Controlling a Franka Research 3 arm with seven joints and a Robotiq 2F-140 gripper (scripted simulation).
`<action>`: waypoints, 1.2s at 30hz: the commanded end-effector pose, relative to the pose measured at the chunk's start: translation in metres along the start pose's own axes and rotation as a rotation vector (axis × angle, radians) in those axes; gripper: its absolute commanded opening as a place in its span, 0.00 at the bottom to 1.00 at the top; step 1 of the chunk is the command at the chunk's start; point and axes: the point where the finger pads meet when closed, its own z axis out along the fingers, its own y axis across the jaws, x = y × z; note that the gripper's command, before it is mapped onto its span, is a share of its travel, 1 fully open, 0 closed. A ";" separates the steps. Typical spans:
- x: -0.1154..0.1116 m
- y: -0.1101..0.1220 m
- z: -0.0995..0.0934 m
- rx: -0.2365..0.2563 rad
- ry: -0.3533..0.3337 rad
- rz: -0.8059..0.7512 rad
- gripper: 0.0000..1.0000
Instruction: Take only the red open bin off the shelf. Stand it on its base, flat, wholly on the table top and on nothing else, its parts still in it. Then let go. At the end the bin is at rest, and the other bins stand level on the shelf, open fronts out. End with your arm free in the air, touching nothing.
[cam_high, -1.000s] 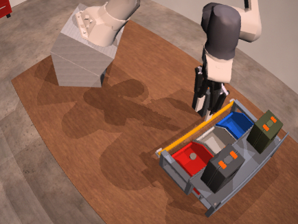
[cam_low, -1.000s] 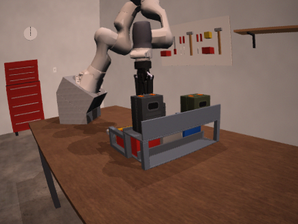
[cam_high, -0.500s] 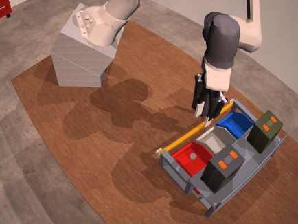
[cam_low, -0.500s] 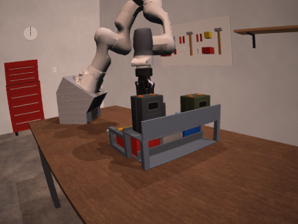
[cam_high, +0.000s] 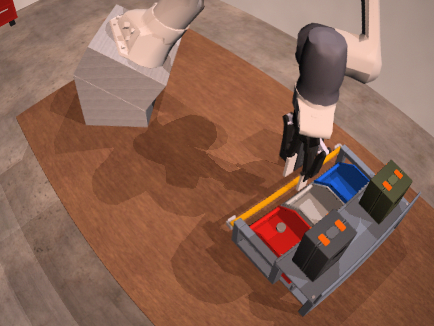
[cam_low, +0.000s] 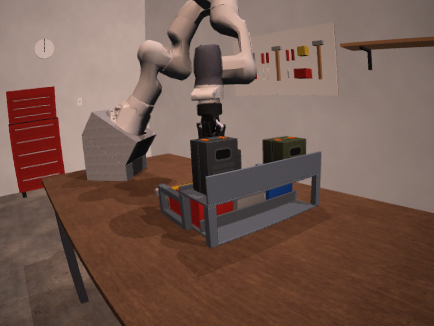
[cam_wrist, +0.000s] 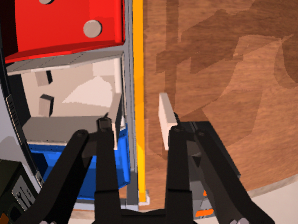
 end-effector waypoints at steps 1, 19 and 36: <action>0.002 -0.003 -0.004 0.009 0.002 -0.025 0.28; 0.002 -0.002 -0.008 0.009 0.002 -0.025 0.28; 0.002 -0.001 -0.011 0.009 0.002 -0.025 0.28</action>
